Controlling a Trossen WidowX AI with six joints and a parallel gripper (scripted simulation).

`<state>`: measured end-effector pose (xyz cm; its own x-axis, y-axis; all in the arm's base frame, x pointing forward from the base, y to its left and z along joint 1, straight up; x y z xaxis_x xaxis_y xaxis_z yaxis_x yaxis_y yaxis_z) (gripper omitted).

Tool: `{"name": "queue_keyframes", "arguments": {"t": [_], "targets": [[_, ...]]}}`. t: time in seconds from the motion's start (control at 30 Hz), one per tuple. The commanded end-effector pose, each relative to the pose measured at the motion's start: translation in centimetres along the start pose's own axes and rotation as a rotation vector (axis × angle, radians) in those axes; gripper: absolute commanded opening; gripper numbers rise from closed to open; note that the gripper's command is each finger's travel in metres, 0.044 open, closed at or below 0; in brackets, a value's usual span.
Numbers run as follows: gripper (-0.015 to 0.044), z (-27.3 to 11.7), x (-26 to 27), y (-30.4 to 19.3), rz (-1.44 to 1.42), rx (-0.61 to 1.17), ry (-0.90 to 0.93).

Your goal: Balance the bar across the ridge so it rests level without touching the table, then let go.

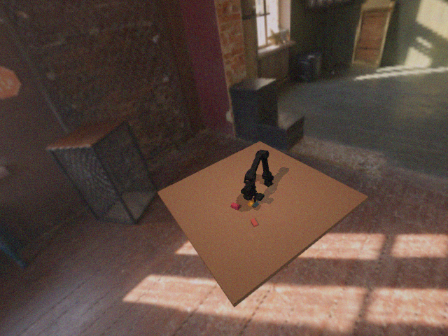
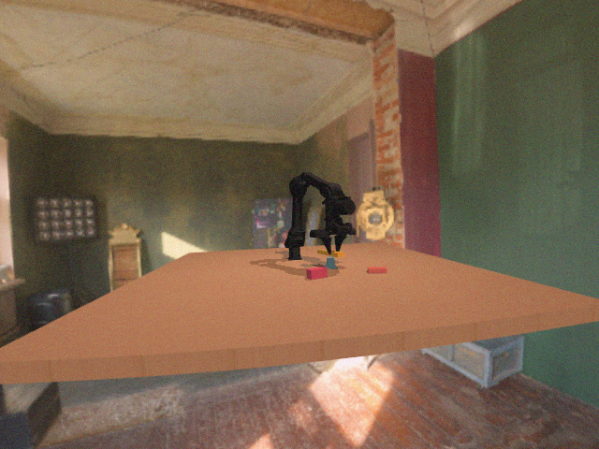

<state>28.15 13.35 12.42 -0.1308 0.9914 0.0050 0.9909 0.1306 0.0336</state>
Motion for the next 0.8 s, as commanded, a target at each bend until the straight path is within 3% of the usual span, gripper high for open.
{"name": "queue_keyframes", "arguments": {"t": [0.0,0.77], "targets": [[0.0,0.08,0.04,-0.09,0.003,0.004,0.005],[0.0,0.28,0.04,-0.09,0.003,0.004,0.005]]}}
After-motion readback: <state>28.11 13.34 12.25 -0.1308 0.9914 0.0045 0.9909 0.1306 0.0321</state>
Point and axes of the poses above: the point midway between the two fingers, 35 mm back from their tips, its own z axis out along the fingers, its own x axis across the jaws, y = z × x, the point moved 2 cm from there along -z, back along the fingers, and after that the axes turned 10 degrees about z, right-handed, at the moved point
